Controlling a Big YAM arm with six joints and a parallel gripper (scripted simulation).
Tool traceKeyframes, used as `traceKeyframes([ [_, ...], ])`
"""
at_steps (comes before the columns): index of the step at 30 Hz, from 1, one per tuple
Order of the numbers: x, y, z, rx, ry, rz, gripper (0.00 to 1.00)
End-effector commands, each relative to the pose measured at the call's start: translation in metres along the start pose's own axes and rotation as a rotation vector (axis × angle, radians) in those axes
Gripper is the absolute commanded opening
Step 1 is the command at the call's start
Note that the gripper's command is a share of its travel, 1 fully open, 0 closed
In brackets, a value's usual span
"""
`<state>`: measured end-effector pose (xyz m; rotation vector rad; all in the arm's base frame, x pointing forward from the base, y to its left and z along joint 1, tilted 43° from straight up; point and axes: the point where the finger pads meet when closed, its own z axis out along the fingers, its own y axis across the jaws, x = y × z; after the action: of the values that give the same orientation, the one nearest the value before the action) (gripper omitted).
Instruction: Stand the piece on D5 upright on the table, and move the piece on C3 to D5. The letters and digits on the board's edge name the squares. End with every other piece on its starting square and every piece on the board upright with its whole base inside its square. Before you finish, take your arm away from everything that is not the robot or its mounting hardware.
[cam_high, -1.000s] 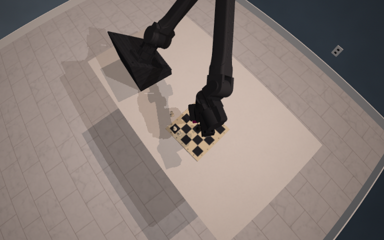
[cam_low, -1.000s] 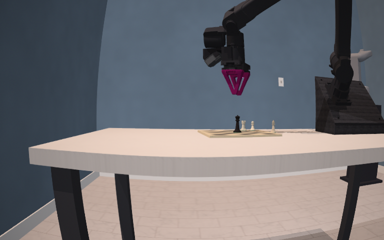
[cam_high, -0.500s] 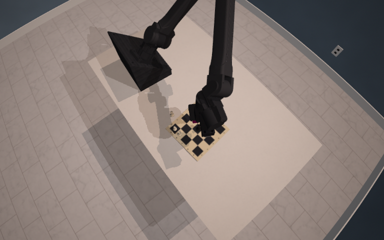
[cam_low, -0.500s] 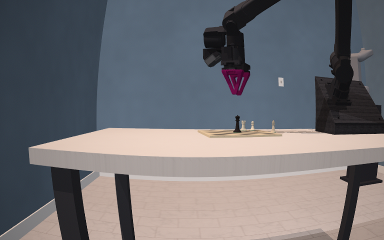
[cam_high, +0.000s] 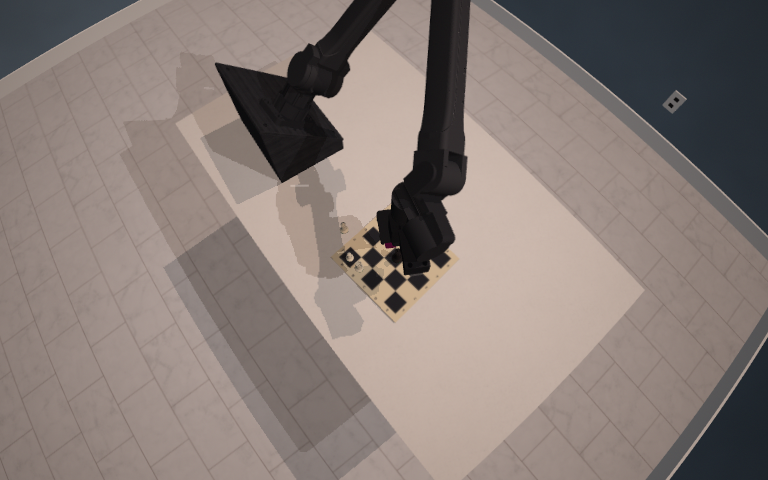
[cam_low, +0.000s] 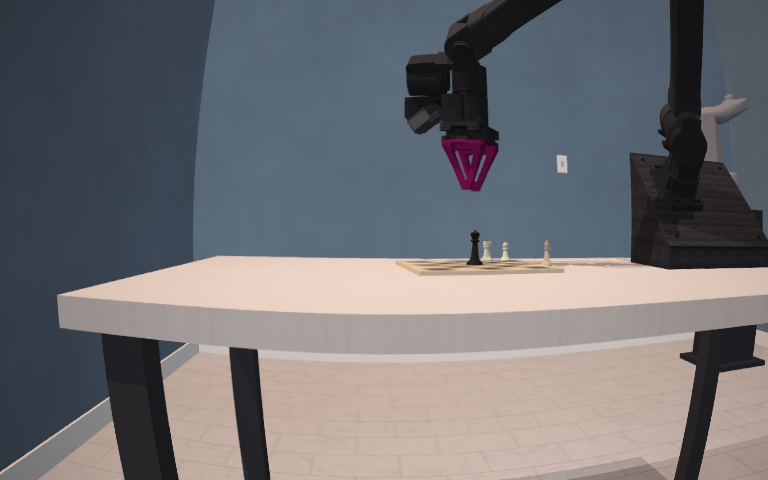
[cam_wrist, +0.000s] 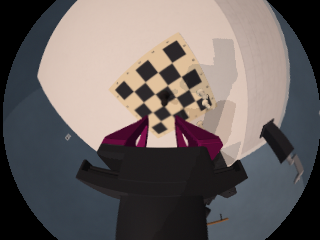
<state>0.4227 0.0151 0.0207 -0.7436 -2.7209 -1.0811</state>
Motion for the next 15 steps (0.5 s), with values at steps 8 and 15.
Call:
traceKeyframes([
  [8,0.005,-0.003,0.022,0.005,0.02,0.01,0.4],
  [15,0.005,-0.003,0.033,0.005,0.021,0.011,0.4],
])
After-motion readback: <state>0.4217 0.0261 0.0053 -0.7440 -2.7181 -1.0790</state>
